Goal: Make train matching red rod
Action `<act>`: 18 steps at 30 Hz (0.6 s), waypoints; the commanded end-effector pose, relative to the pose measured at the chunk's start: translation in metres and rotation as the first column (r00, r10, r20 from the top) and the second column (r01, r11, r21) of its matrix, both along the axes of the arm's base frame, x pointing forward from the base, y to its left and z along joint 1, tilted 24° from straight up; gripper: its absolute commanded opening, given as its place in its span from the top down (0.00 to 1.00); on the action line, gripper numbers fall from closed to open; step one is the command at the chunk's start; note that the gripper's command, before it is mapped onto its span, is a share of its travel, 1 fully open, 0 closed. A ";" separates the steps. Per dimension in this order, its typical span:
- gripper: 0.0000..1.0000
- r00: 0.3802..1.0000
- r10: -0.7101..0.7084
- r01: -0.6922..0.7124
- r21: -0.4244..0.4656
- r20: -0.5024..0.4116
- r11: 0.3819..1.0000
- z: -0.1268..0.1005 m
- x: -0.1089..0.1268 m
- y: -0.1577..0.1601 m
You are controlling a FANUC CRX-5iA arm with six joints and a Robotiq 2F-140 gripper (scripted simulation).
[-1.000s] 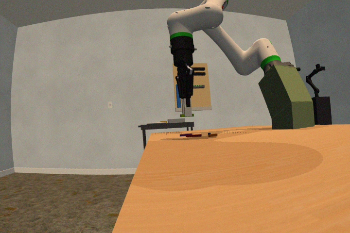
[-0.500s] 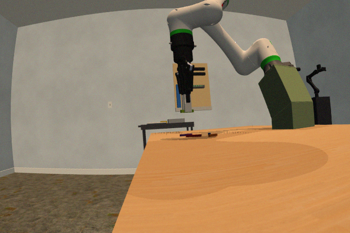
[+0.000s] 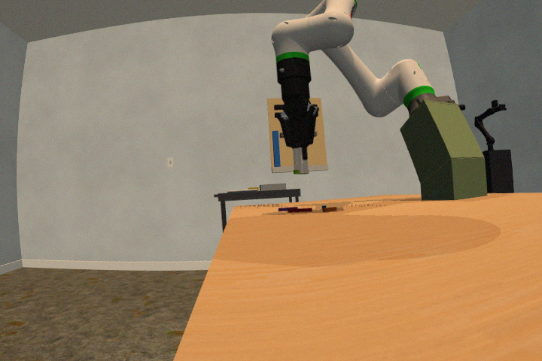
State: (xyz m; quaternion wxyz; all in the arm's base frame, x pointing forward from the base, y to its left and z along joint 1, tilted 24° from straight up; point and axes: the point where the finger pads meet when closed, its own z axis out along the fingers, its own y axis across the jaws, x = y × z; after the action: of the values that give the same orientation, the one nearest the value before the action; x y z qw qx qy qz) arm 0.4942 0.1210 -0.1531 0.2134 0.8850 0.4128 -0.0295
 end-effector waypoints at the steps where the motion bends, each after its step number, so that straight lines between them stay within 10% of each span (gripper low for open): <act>1: 0.97 0.986 0.151 -0.152 -0.004 -0.070 0.988 0.007 -0.013 -0.018; 18: 0.97 0.780 0.563 -0.581 0.018 -0.275 0.814 0.023 -0.061 -0.076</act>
State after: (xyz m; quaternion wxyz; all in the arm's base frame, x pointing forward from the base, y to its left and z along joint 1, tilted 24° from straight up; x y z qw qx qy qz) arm 0.4457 0.0591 -0.1346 0.1977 0.7413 0.6357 -0.0851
